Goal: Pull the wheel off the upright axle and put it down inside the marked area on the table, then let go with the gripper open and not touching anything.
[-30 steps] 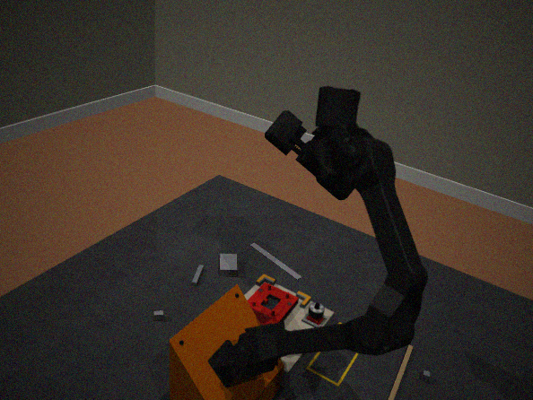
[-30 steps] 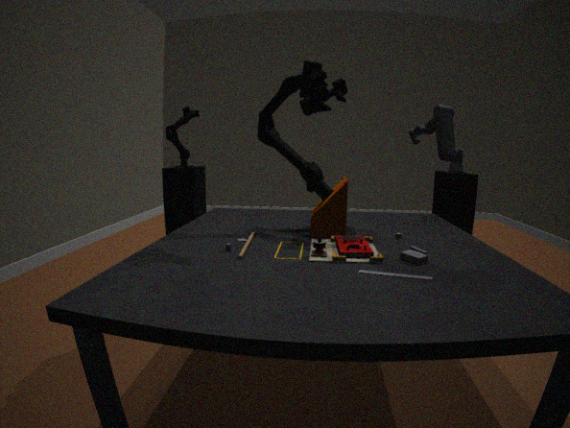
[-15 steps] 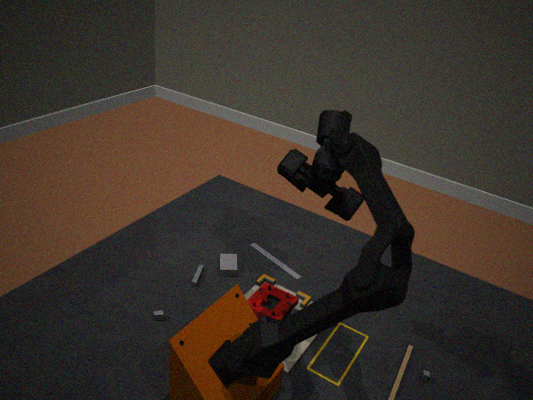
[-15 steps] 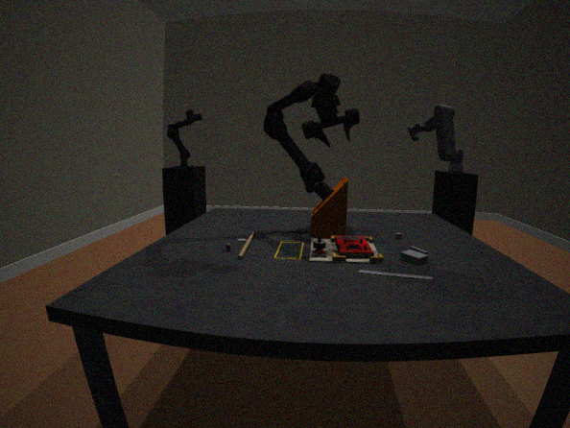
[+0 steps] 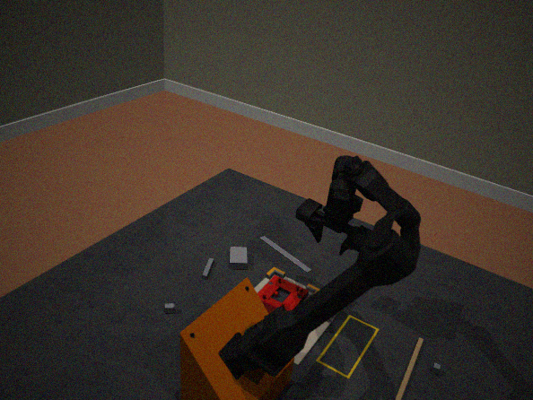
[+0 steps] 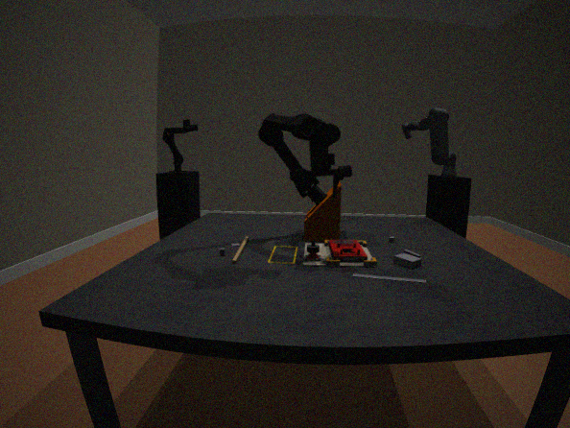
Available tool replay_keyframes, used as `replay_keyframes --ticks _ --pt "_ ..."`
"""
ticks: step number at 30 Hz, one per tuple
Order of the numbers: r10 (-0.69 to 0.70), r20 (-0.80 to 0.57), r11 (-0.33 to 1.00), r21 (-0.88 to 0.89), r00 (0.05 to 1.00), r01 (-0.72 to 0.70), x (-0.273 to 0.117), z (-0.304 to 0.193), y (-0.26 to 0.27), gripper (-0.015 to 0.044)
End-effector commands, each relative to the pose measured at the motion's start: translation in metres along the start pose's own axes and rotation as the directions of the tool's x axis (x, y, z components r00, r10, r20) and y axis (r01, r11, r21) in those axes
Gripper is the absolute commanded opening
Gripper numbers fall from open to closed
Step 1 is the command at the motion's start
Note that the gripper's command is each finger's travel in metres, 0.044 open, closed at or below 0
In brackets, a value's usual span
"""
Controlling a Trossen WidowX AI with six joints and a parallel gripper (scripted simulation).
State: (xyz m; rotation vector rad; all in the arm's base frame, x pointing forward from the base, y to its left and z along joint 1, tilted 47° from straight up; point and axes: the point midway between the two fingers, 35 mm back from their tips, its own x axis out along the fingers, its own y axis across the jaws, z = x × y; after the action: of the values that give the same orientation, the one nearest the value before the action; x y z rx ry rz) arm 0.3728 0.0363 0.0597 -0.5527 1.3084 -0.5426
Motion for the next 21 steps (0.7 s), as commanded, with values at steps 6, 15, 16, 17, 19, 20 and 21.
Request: replay_keyframes --ticks 6,15,16,17,19,20,21 --pt "-0.095 -0.199 0.995 -0.047 0.975 0.088 0.076 -0.022 -0.022 0.03" --pt "-0.097 -0.203 0.995 -0.048 0.974 0.089 0.076 -0.025 -0.031 0.03" --pt "-0.097 -0.203 0.995 -0.048 0.974 0.089 0.076 -0.025 -0.031 0.03" --pt "-0.097 -0.203 0.995 -0.048 0.974 0.089 0.076 -0.025 -0.031 0.03" --pt "-0.097 -0.203 0.995 -0.048 0.974 0.089 0.079 -0.026 -0.031 0.03" --pt "-0.097 -0.203 0.995 -0.048 0.974 0.089 0.082 -0.026 -0.031 0.03" --pt "-0.097 -0.203 0.995 -0.048 0.974 0.089 0.086 -0.026 -0.032 0.03"
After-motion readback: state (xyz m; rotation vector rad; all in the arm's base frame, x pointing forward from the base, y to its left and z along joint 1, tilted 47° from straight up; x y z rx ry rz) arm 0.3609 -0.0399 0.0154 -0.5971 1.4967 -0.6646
